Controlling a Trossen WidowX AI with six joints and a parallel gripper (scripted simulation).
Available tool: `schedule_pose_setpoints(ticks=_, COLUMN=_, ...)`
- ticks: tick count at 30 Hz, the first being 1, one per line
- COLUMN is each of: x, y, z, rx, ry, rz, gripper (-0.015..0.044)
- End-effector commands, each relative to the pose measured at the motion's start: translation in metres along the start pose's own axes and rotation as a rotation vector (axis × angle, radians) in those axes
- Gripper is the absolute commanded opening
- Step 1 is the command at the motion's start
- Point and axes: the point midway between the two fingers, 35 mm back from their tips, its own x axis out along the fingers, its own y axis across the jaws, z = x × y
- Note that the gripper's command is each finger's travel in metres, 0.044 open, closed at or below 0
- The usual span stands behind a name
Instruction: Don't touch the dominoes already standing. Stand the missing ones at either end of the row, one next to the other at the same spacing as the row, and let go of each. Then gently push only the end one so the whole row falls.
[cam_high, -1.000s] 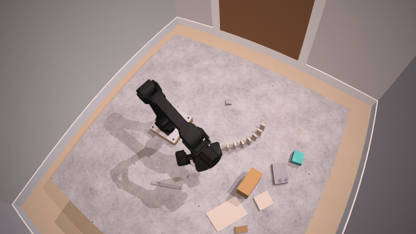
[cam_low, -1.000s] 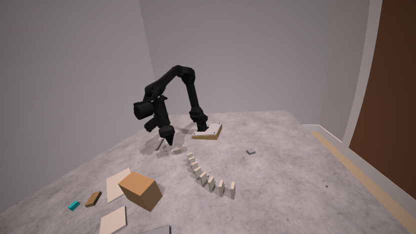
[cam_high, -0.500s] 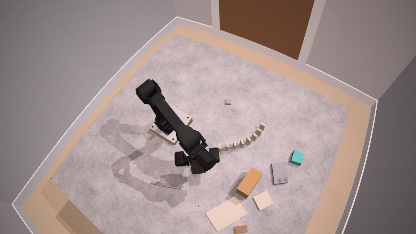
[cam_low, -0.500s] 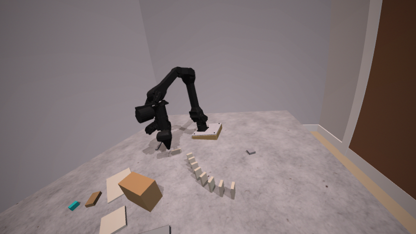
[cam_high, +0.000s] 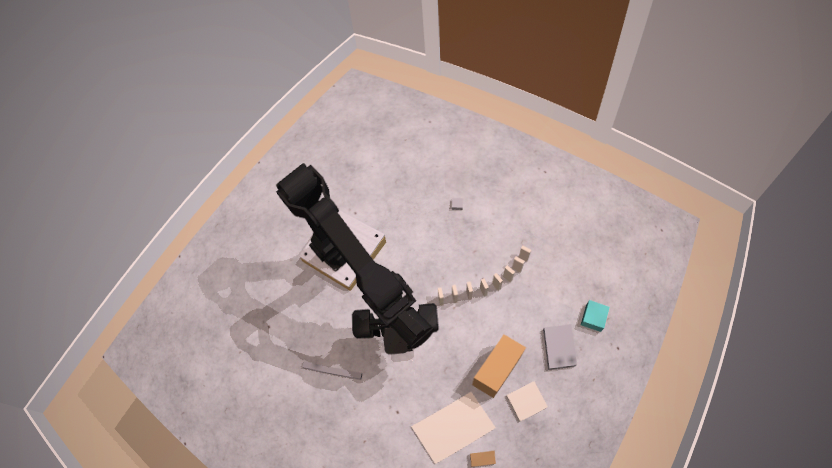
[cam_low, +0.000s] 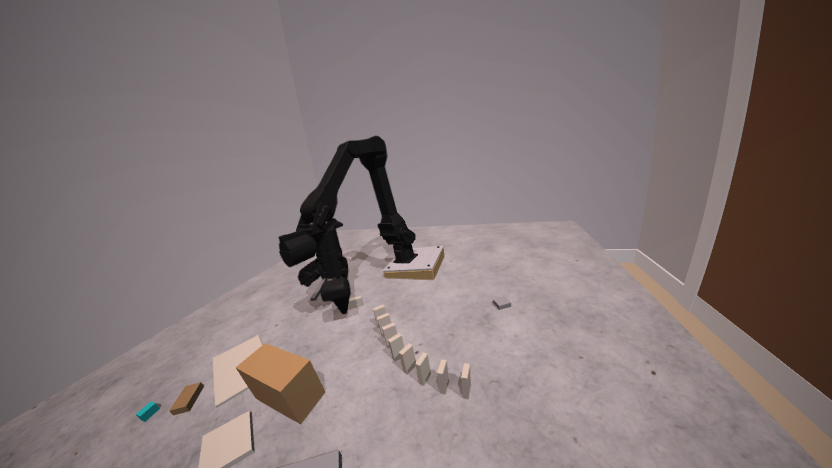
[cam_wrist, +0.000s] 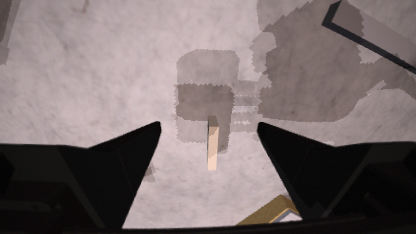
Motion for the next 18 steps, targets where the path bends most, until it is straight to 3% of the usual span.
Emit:
schedule_pose_setpoints(ticks=1, x=0.0108, y=-0.0023, z=-0.0032, rx=-0.007, ry=0.013, rz=-0.011, gripper=0.044)
schedule_pose_setpoints(ticks=10, x=0.015, y=-0.0024, z=-0.0034, rx=-0.007, ry=0.013, rz=-0.011, gripper=0.044)
schedule_pose_setpoints(ticks=18, x=0.015, y=-0.0024, z=-0.0034, rx=-0.007, ry=0.013, rz=-0.011, gripper=0.023)
